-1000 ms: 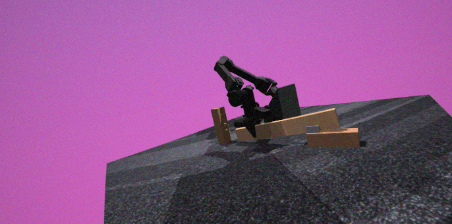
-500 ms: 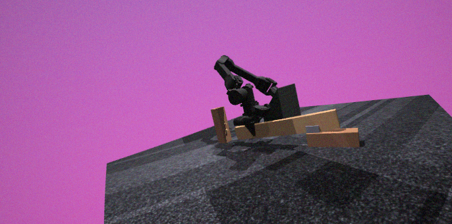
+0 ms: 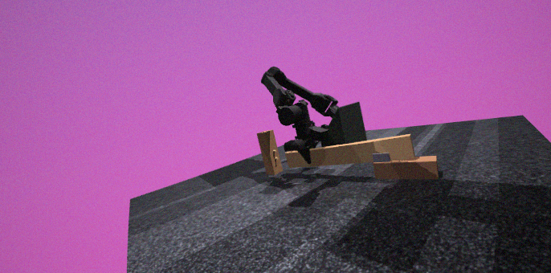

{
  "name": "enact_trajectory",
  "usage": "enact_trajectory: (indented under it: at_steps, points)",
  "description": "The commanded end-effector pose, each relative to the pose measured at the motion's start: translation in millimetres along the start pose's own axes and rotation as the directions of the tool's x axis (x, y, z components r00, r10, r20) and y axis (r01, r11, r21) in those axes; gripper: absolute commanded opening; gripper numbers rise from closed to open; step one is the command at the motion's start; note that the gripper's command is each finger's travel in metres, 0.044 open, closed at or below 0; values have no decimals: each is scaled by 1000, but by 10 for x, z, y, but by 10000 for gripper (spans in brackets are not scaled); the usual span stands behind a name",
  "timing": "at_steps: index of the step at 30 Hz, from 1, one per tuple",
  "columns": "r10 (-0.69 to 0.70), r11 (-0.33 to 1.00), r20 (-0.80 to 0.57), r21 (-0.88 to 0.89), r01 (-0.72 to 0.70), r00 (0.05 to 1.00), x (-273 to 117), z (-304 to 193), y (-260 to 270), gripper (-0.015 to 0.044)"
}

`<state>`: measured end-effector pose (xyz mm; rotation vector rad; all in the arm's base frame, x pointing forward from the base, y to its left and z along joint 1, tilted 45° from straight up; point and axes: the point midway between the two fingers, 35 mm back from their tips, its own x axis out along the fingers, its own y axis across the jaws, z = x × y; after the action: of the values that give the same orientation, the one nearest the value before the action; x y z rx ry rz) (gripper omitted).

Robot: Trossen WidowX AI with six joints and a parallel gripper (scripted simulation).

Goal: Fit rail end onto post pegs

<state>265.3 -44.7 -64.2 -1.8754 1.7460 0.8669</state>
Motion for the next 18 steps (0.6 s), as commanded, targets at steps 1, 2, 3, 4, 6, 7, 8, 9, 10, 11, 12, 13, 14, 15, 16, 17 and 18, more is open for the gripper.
enact_trajectory:
  at_steps: [1,2,3,4,6,7,8,9,10,11,12,13,14,15,16,17,18]
  points:
    - [-14,1000,13,3,14,1000,-71,13,-29,0]
    - [-14,1000,13,3,14,1000,-76,13,-29,0]
    - [-14,1000,13,3,14,1000,-81,13,-29,0]
    - [-14,1000,13,3,14,1000,-86,13,-29,0]
    - [-14,1000,13,3,14,1000,-96,13,-29,0]
    - [-14,1000,13,3,14,1000,-101,13,-29,0]
    - [-14,1000,13,3,14,1000,-106,13,-29,0]
    - [-14,1000,13,3,14,1000,-111,13,-29,0]
    - [-14,1000,13,3,14,1000,-116,13,-29,0]
    - [-14,1000,13,3,14,1000,-121,13,-29,0]
    - [-14,1000,13,3,14,1000,-126,13,-29,0]
    - [-14,1000,13,3,14,1000,-131,13,-29,0]
    - [-14,1000,13,3,14,1000,-136,13,-29,0]
    - [-14,1000,13,3,14,1000,-141,13,-29,0]
    - [-14,1000,13,3,14,1000,-146,12,-29,0]
    - [-14,1000,13,3,14,1000,-151,12,-28,0]
    - [-14,1000,13,3,14,1000,-156,12,-28,0]
